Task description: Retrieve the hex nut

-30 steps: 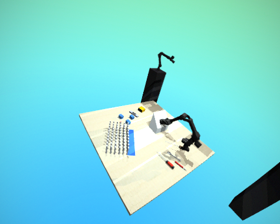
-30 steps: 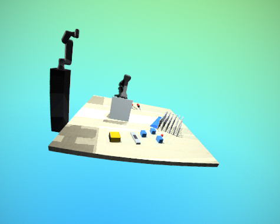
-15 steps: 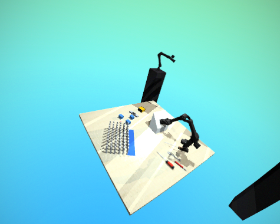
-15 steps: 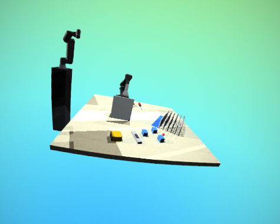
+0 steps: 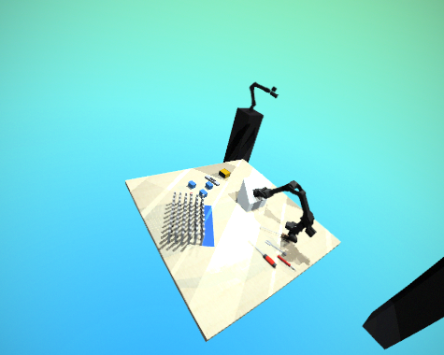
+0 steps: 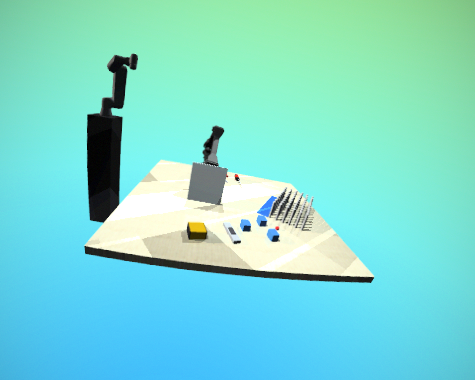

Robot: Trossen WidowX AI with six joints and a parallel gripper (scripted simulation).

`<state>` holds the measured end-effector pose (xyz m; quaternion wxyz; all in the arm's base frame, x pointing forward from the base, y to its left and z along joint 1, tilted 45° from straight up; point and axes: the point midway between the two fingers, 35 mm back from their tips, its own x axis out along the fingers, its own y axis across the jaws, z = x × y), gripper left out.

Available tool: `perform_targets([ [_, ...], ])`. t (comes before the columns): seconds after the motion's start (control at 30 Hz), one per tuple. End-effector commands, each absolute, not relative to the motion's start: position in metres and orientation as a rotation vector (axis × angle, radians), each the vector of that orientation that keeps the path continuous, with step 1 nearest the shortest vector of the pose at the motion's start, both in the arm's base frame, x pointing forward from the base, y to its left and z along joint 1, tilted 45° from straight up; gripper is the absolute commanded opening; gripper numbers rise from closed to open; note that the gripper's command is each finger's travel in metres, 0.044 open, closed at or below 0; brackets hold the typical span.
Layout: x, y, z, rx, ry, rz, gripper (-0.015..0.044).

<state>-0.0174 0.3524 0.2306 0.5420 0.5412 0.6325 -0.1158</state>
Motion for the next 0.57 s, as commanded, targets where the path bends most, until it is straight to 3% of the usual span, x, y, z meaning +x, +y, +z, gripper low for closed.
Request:
perform_targets([
  [0.0, -0.0174, 0.3524, 0.2306, 1.285, 1.502, -0.275, 0.0026],
  [0.53, -0.0174, 0.3524, 0.2306, 1.285, 1.502, -0.275, 0.0440],
])
